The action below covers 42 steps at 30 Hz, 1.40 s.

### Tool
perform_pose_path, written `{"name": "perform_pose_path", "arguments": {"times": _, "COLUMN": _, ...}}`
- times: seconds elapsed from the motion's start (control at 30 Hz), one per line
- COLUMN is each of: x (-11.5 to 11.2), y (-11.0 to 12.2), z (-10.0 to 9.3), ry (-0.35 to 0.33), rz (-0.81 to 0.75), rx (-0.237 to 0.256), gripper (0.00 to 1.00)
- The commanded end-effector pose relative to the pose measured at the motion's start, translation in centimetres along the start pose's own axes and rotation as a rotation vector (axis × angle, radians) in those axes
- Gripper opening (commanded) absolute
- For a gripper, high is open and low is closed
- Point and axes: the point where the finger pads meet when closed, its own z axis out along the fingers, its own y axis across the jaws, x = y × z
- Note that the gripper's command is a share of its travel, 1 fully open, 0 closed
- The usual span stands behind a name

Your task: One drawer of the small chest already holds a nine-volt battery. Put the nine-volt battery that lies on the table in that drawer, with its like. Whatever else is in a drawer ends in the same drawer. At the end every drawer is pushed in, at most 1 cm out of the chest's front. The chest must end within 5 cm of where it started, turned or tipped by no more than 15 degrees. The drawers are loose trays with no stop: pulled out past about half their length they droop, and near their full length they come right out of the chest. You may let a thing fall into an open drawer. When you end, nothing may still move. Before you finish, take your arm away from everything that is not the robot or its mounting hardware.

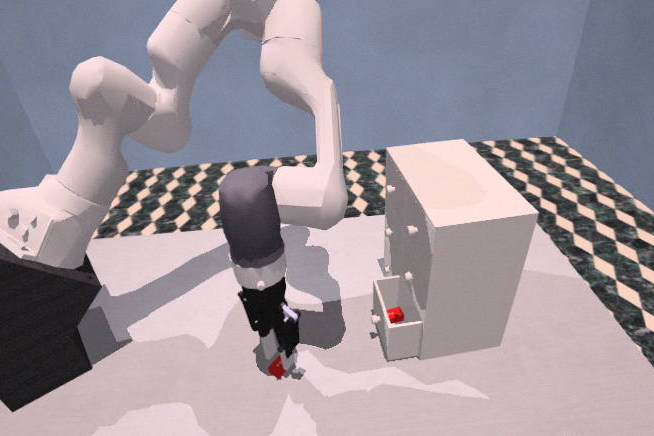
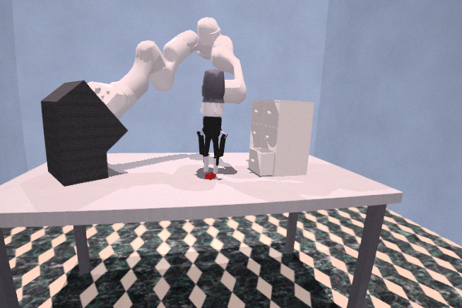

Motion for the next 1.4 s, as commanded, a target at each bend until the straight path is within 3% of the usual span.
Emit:
{"name": "perform_pose_path", "arguments": {"times": 0.0, "x": 0.0, "y": 0.1, "z": 0.2, "ry": -0.002, "rz": -0.008, "rx": -0.001, "gripper": 0.26}}
{"name": "perform_pose_path", "arguments": {"times": 0.33, "x": 0.0, "y": 0.1, "z": 2.2, "ry": -0.002, "rz": -0.008, "rx": -0.001, "gripper": 0.26}}
{"name": "perform_pose_path", "arguments": {"times": 1.17, "x": 0.0, "y": 0.1, "z": 2.3, "ry": -0.002, "rz": -0.008, "rx": -0.001, "gripper": 0.26}}
{"name": "perform_pose_path", "arguments": {"times": 1.2, "x": 0.0, "y": 0.1, "z": 2.3, "ry": -0.002, "rz": -0.008, "rx": -0.001, "gripper": 0.14}}
{"name": "perform_pose_path", "arguments": {"times": 1.37, "x": 0.0, "y": 0.1, "z": 2.3, "ry": -0.002, "rz": -0.008, "rx": -0.001, "gripper": 0.14}}
